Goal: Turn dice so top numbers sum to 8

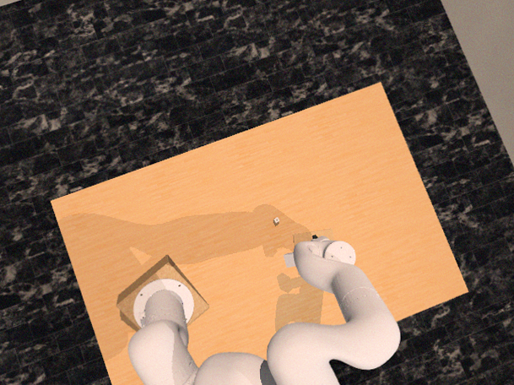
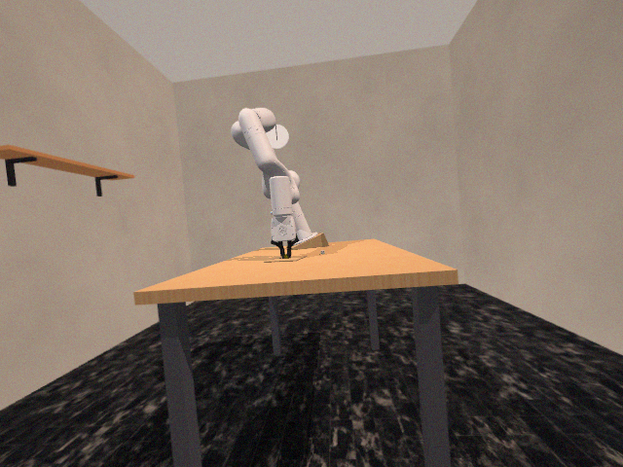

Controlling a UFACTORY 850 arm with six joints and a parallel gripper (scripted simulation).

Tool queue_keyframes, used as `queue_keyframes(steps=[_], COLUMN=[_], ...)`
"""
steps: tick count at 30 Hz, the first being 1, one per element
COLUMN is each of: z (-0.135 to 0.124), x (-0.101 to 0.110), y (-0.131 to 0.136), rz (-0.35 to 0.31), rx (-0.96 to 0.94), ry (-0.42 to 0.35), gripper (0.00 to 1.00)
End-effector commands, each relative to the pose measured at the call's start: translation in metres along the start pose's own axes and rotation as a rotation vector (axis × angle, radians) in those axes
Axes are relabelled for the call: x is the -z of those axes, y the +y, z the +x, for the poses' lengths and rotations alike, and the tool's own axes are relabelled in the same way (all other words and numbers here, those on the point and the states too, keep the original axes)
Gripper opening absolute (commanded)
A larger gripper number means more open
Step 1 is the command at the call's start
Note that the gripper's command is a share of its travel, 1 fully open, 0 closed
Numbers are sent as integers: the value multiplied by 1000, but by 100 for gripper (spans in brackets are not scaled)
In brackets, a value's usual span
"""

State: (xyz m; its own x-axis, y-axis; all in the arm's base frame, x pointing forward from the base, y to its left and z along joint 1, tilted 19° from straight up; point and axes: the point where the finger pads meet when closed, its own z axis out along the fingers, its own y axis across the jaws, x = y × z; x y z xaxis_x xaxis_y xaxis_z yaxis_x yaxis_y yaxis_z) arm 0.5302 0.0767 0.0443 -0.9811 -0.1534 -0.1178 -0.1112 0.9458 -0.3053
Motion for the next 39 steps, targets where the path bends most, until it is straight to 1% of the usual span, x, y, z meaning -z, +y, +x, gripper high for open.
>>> queue_keyframes(steps=[1, 2, 4, 5, 9, 10, 12, 13, 15, 16, 31, 35, 39], z=[-1, -1, -1, -1, -1, -1, -1, -1, -1, -1, -1, -1, -1], x=[1, 1, 1, 1, 1, 1, 1, 1, 1, 1, 3, 14, 31], y=[0, 0, 0, 0, 0, 0, 0, 0, 0, 0, 0, 0, 0], rz=[0, 0, 0, 0, 0, 0, 0, 0, 0, 0, 0, 0, 0], rx=[0, 0, 0, 0, 0, 0, 0, 0, 0, 0, 0, 0, 0], ry=[-2, -2, -2, -2, -2, -2, -2, -2, -2, -2, -2, -2, -2], gripper=[11, 15, 15, 19, 19, 23, 23, 27, 27, 31, 31, 31, 31])
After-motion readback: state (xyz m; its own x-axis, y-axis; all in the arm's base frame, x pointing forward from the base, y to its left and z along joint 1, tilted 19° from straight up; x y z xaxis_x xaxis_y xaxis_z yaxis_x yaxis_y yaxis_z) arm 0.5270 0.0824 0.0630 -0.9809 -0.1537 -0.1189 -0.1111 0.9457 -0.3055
